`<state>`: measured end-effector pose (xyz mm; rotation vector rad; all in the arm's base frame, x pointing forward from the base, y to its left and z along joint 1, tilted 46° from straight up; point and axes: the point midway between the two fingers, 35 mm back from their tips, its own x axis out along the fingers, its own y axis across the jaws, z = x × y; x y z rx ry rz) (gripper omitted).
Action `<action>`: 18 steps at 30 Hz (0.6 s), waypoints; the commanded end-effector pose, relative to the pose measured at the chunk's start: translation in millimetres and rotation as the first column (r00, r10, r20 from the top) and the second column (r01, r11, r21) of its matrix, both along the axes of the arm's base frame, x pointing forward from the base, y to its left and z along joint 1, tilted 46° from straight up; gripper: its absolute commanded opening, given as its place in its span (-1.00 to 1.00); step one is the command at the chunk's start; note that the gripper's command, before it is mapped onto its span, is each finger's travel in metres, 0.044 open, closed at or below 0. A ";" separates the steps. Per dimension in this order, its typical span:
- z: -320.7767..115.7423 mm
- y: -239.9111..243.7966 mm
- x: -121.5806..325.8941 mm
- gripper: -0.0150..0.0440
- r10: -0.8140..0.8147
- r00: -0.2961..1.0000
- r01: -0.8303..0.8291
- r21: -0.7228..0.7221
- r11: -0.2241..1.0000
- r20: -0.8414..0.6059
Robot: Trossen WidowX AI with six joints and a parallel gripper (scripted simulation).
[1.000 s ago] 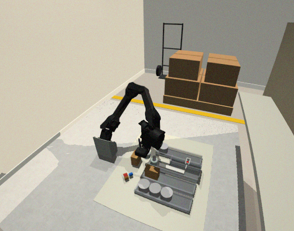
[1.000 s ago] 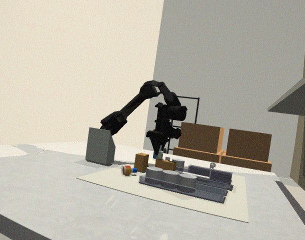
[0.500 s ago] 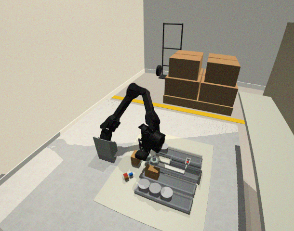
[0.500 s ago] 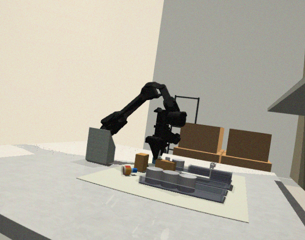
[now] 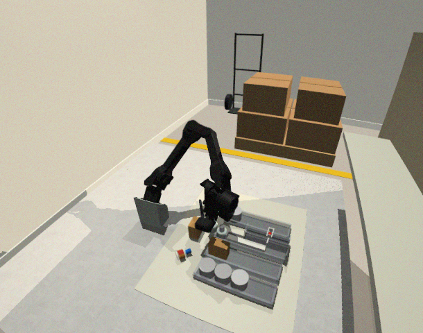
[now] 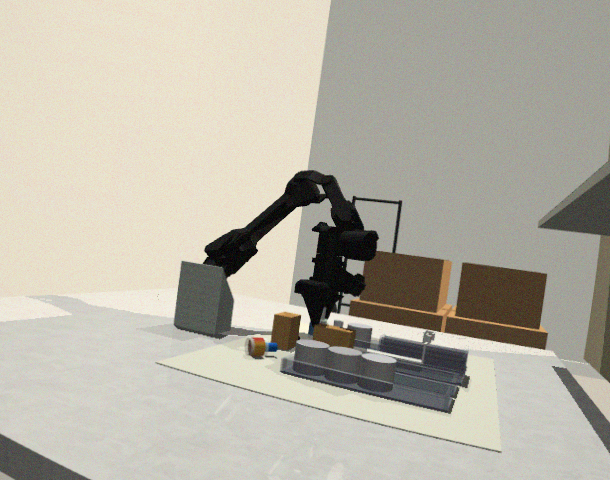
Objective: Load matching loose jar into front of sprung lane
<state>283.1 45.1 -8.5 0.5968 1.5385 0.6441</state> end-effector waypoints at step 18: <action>1.5 0.1 12.6 -0.49 -0.003 1.000 0.003 0.001 1.000 0.007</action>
